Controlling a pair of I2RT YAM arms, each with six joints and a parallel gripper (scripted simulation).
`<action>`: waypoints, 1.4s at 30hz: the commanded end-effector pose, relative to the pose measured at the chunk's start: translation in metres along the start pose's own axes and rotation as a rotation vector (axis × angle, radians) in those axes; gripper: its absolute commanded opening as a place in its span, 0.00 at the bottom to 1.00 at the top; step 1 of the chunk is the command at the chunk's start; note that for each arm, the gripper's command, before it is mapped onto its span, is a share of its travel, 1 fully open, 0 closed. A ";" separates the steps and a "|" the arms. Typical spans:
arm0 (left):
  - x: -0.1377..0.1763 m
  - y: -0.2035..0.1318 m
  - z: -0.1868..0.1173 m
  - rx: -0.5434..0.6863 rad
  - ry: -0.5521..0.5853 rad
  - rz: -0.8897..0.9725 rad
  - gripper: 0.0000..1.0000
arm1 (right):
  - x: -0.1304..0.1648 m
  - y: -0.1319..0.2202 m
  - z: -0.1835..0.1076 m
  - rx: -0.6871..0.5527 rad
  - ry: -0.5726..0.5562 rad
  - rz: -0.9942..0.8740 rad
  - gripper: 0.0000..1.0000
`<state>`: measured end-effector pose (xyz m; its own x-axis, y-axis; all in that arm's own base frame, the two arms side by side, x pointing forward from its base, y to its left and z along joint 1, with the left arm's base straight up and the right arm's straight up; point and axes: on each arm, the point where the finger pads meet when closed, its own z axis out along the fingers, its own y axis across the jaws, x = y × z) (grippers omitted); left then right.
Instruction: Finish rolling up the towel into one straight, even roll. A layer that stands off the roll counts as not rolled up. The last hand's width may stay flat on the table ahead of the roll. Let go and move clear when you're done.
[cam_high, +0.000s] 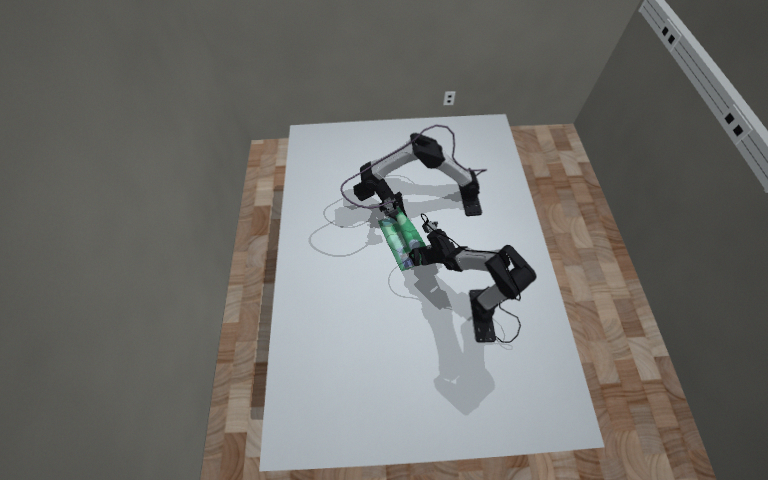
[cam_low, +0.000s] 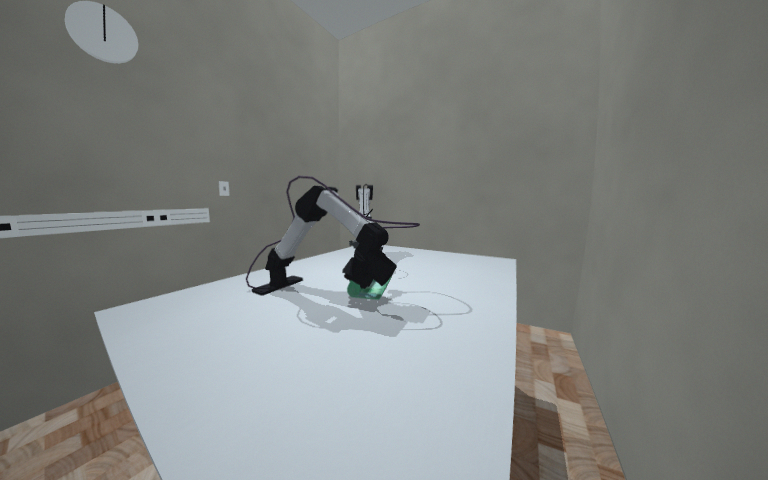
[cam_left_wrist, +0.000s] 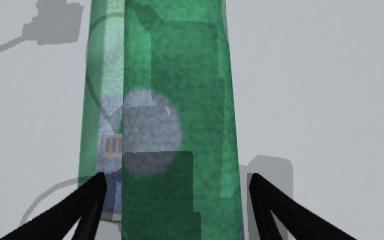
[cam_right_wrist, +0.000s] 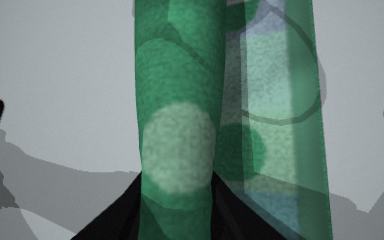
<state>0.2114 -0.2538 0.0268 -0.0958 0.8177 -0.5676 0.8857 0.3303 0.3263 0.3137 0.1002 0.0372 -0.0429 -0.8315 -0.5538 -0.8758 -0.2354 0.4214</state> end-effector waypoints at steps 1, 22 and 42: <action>-0.022 0.012 0.000 -0.023 -0.048 -0.002 0.94 | 0.003 -0.001 0.006 -0.065 0.005 0.008 0.41; -0.022 0.012 0.000 -0.023 -0.048 -0.002 0.45 | 0.003 -0.001 0.006 -0.065 0.005 0.008 0.41; -0.022 0.012 0.000 -0.023 -0.048 -0.002 0.42 | -0.001 0.002 0.001 -0.065 0.005 0.008 0.64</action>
<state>0.2153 -0.2608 0.0345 -0.0805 0.8076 -0.5842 0.8820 0.3307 0.3357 0.3134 0.0997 0.0365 -0.0422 -0.8331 -0.5514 -0.8748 -0.2358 0.4233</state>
